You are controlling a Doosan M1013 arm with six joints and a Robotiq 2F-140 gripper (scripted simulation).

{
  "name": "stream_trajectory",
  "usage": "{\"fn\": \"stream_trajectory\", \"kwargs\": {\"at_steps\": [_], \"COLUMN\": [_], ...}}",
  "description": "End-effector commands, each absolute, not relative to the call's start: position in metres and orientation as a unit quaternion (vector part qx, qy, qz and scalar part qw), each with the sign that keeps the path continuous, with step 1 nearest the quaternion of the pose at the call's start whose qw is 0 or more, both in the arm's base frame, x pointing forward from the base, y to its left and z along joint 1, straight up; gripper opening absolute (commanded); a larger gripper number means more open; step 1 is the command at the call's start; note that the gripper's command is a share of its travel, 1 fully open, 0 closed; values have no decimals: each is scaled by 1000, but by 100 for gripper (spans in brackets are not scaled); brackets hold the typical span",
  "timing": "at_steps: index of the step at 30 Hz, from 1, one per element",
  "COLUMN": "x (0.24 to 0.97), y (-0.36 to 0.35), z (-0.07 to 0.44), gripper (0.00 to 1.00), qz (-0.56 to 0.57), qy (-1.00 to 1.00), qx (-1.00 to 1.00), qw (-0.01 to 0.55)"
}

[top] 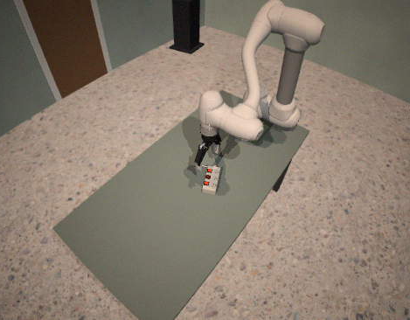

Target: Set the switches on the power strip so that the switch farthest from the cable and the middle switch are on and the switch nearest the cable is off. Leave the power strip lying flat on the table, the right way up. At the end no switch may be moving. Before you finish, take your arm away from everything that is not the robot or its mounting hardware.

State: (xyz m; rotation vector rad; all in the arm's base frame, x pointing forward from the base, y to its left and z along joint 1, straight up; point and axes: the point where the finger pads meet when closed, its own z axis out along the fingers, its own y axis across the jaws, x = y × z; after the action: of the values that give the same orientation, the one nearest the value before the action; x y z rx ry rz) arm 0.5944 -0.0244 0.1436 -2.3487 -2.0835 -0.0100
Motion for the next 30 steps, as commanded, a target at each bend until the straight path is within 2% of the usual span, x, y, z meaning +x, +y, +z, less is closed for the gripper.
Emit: {"fn": "stream_trajectory", "kwargs": {"at_steps": [1, 16, 24, 30], "x": [593, 576, 567, 562], "y": [-25, -31, -34, -35], "z": [141, 114, 101, 94], "gripper": [100, 100, 100, 100], "qz": [-3, 4, 12, 18], "qy": [-695, -898, -949, -989], "qx": [-719, -440, -314, -148], "qw": [1, -4, -6, -7]}}
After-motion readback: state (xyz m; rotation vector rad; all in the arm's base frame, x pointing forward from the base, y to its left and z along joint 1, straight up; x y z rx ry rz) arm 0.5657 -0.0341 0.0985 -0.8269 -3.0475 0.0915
